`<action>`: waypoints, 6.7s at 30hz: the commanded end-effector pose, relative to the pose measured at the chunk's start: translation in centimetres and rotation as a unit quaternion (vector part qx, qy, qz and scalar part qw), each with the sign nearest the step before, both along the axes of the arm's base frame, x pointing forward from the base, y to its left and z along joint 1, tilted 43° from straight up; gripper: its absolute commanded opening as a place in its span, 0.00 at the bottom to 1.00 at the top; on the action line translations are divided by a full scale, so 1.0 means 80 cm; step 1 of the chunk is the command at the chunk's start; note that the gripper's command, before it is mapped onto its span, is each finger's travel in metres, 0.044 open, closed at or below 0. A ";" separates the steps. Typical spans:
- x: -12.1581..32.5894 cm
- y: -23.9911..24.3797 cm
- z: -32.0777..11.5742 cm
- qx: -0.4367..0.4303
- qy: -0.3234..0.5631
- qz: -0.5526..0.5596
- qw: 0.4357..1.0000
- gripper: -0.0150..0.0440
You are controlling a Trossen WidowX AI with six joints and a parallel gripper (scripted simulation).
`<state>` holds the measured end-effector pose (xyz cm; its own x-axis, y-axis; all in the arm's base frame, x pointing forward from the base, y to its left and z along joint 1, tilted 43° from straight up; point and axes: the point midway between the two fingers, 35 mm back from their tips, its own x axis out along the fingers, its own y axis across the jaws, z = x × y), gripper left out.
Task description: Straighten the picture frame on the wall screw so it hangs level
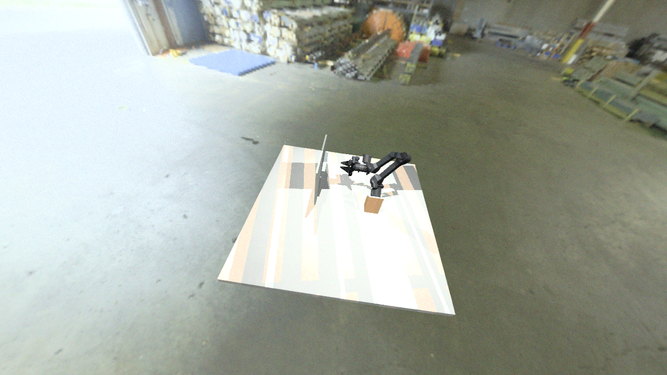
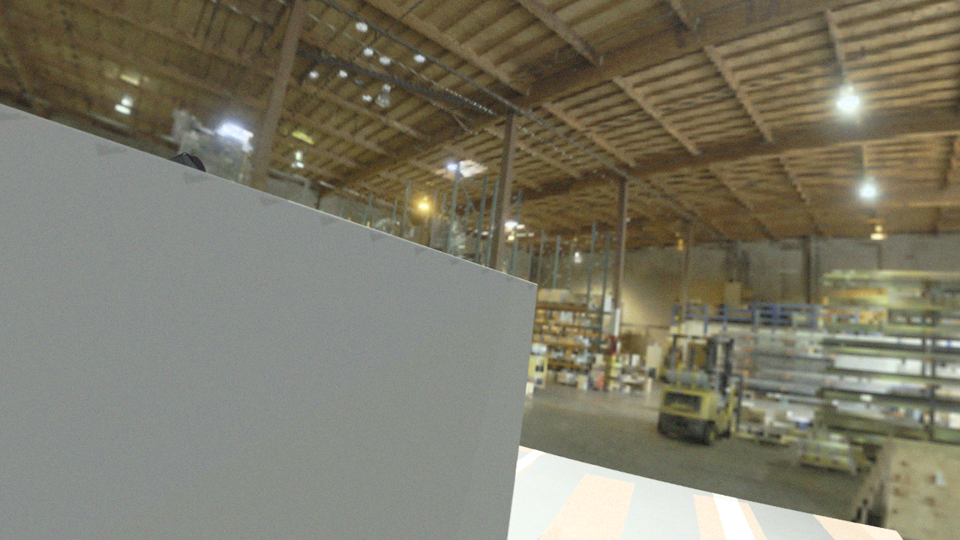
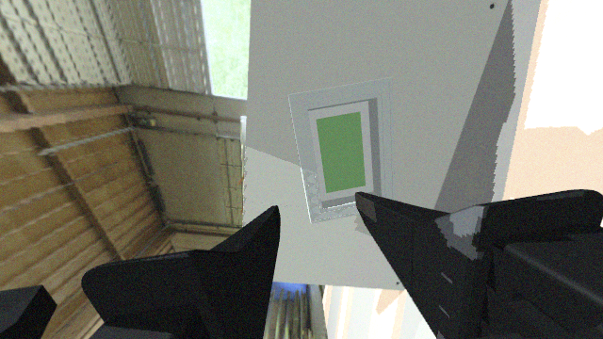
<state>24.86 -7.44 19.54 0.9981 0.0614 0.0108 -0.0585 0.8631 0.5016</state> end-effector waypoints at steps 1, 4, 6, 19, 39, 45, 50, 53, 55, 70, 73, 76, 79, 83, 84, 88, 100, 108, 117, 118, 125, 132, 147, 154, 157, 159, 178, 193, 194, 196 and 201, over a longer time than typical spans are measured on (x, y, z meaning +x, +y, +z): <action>0.001 0.000 0.000 -0.002 -0.001 0.001 1.000 0.69; 0.013 -0.001 0.003 -0.002 -0.001 0.001 1.000 0.69; 0.027 -0.002 0.005 -0.002 -0.001 0.001 1.000 0.69; 0.099 0.007 0.002 -0.001 -0.003 0.001 1.000 0.69; 0.118 0.007 0.003 -0.001 -0.003 0.001 1.000 0.69; 0.130 0.008 0.004 0.000 -0.004 0.001 1.000 0.69; 0.140 0.009 0.004 0.000 -0.004 0.001 1.000 0.69; 0.146 0.010 0.003 0.000 -0.004 0.001 1.000 0.69; 0.148 0.010 0.003 0.000 -0.004 0.001 1.000 0.69; 0.149 0.010 0.003 0.000 -0.004 0.001 1.000 0.69; 0.149 0.010 0.003 0.000 -0.004 0.001 1.000 0.69; 0.149 0.010 0.003 0.000 -0.004 0.001 1.000 0.69; 0.149 0.010 0.003 0.000 -0.004 0.001 1.000 0.69; 0.149 0.010 0.003 0.000 -0.004 0.001 1.000 0.69; 0.149 0.010 0.003 0.000 -0.004 0.001 1.000 0.69; 0.149 0.010 0.003 0.000 -0.004 0.001 1.000 0.69; 0.149 0.010 0.004 0.000 -0.004 0.001 1.000 0.52; 0.149 0.010 0.004 0.000 -0.004 0.001 1.000 0.36; 0.149 0.010 0.004 0.000 -0.004 0.001 1.000 0.25; 0.149 0.010 0.004 0.000 -0.004 0.001 1.000 0.25; 0.149 0.011 0.004 0.000 -0.004 0.001 1.000 0.25; 0.149 0.014 0.006 0.000 -0.004 0.001 1.000 0.25; 0.148 0.019 0.008 0.000 -0.004 0.001 1.000 0.25; 0.148 0.019 0.009 0.000 -0.004 0.001 1.000 0.25; 0.148 0.019 0.009 0.000 -0.004 0.001 1.000 0.25; 0.148 0.019 0.009 0.000 -0.004 0.001 1.000 0.25; 0.148 0.018 0.008 0.000 -0.004 0.001 1.000 0.25; 0.148 0.018 0.008 0.000 -0.004 0.001 1.000 0.25; 0.148 0.018 0.008 0.000 -0.004 0.001 1.000 0.25; 0.148 0.018 0.008 0.000 -0.004 0.001 1.000 0.25; 0.148 0.018 0.009 0.000 -0.004 0.001 1.000 0.25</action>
